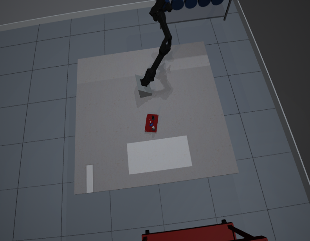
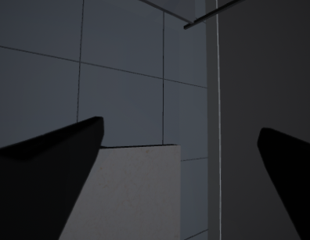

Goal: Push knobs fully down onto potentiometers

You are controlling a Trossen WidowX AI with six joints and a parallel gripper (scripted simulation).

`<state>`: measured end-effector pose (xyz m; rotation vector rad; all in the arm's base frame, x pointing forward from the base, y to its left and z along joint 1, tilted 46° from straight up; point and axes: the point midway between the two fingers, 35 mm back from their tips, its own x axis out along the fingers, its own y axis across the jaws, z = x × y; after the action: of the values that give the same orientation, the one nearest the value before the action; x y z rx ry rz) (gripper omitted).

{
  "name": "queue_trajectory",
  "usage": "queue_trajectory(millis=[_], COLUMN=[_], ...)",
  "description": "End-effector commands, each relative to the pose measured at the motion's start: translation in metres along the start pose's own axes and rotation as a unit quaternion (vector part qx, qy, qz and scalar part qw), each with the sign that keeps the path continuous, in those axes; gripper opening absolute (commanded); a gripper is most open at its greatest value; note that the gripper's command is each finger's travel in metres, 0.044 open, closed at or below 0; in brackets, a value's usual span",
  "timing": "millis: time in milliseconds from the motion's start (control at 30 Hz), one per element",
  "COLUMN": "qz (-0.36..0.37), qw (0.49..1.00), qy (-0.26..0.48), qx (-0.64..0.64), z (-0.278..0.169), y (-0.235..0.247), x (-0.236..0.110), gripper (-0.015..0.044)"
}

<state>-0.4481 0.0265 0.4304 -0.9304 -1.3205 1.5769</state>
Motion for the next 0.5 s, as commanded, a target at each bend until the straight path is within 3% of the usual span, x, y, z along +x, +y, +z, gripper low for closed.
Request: queue_trajectory(millis=[0,233,467], qz=[0.001,0.022,0.06], qw=[1.0,0.997,0.982], qy=[-0.001,-0.056,-0.164], qx=[-0.002,-0.055,-0.064], z=[0.0,0.015,0.045], y=[0.001,0.022,0.052], x=[0.0,-0.015,-0.074], gripper=[0.0374,0.019,0.0006])
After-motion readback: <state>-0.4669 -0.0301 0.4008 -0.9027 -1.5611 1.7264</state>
